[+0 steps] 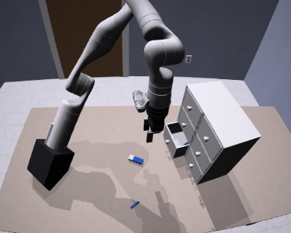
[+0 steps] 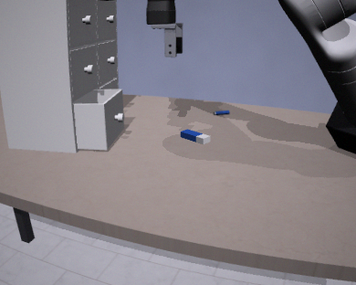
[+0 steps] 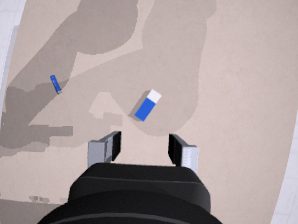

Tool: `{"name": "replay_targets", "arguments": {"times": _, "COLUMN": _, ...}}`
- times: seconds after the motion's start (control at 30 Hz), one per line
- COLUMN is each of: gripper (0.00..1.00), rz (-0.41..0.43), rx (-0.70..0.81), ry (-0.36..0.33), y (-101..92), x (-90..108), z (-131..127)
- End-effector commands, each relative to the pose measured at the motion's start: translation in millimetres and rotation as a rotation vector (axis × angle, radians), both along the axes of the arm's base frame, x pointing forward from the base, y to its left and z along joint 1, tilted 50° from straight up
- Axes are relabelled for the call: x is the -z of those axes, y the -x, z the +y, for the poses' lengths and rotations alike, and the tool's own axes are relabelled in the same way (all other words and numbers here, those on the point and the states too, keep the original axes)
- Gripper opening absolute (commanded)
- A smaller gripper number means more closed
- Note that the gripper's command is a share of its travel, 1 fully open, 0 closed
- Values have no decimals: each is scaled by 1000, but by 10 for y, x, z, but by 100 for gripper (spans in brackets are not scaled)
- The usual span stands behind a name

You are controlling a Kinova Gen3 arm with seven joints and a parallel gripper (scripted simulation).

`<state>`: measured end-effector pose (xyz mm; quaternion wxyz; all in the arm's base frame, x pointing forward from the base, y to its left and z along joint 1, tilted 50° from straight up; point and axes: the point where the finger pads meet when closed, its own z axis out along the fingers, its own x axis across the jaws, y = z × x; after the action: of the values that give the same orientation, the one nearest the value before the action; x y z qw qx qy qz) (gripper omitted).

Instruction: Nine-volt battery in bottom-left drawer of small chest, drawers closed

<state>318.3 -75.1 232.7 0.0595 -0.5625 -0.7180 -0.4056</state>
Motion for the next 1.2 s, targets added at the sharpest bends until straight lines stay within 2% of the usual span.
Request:
{"name": "replay_targets", "arguments": {"times": 0.0, "gripper": 100, "rz": 32, "rx": 23, "ry": -14, "y": 44, "x": 5, "z": -13}}
{"name": "replay_targets", "arguments": {"times": 0.4, "gripper": 100, "rz": 170, "rx": 152, "ry": -82, "y": 194, "x": 45, "z": -62}}
{"name": "replay_targets", "arguments": {"times": 0.83, "gripper": 100, "rz": 454, "rx": 428, "ry": -223, "y": 477, "x": 90, "z": -156}}
{"name": "replay_targets", "arguments": {"times": 0.9, "gripper": 100, "rz": 454, "rx": 428, "ry": -223, "y": 477, "x": 90, "z": -156}}
{"name": "replay_targets", "arguments": {"times": 1.17, "gripper": 100, "rz": 675, "rx": 649, "ry": -336, "y": 675, "x": 101, "z": -217}}
